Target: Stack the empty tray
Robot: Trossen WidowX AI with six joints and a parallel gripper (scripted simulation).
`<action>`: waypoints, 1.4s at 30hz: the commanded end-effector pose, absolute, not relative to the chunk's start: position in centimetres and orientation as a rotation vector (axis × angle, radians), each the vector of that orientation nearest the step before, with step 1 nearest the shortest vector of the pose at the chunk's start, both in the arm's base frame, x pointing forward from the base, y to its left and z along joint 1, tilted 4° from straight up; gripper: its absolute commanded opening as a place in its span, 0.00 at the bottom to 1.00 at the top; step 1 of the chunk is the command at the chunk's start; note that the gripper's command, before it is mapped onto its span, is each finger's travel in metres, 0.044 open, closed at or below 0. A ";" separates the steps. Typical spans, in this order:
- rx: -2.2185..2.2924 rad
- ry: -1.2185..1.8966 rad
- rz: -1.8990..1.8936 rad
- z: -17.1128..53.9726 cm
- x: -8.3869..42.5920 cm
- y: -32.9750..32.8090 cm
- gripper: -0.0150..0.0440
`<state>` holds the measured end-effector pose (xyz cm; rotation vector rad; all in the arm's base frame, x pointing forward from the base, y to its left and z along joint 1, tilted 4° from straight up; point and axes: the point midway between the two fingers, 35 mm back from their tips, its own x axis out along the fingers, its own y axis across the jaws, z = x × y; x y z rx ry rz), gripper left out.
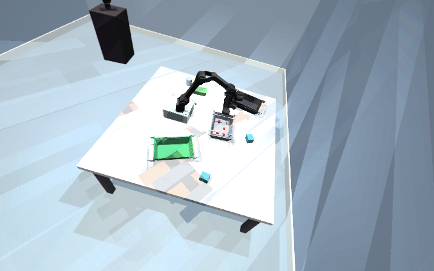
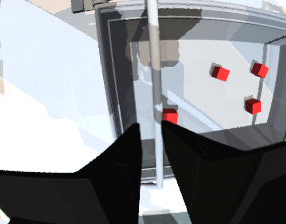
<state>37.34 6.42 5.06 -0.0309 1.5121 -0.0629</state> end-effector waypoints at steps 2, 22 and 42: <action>-0.031 1.512 -0.063 5.3 37.4 6.4 0.57; -0.065 1.529 -0.028 15.6 37.1 -0.9 1.00; -0.187 1.553 0.096 9.8 17.1 -25.4 1.00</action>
